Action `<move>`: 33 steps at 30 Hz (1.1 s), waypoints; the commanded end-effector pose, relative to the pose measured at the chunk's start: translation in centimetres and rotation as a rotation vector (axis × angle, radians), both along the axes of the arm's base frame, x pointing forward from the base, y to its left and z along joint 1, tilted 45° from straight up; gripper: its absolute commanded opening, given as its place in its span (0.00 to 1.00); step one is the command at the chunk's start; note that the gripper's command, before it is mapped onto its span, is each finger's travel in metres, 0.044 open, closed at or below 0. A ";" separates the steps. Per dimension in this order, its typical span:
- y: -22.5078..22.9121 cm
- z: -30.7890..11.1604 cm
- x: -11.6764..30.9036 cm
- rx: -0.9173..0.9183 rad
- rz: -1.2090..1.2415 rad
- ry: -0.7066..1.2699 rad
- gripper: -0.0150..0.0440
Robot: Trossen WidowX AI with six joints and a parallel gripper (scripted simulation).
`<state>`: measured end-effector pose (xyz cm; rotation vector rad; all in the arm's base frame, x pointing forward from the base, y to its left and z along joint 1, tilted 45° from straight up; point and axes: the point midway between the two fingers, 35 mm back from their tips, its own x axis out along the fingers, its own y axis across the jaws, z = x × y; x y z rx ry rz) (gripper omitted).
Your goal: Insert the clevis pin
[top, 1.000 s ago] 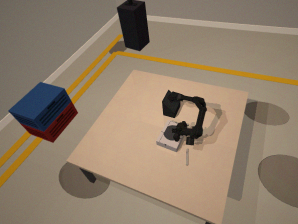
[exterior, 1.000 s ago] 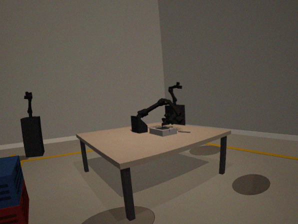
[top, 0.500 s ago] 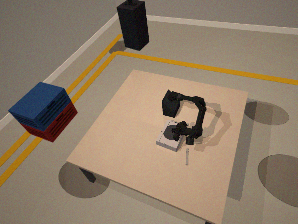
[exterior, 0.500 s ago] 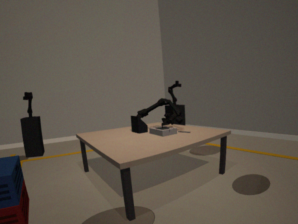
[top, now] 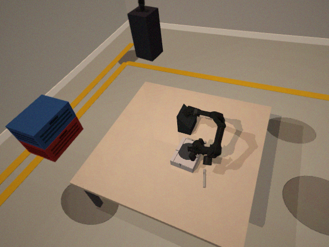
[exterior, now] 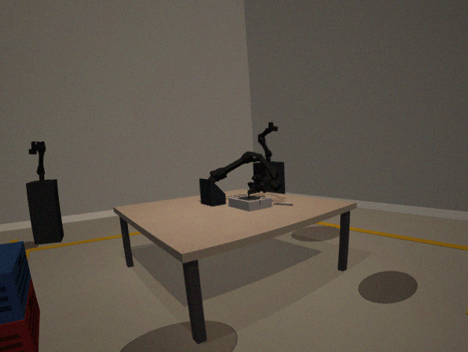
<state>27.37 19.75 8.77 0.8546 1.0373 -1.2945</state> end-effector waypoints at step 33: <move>0.2 -0.1 0.6 -0.001 -0.002 0.003 0.25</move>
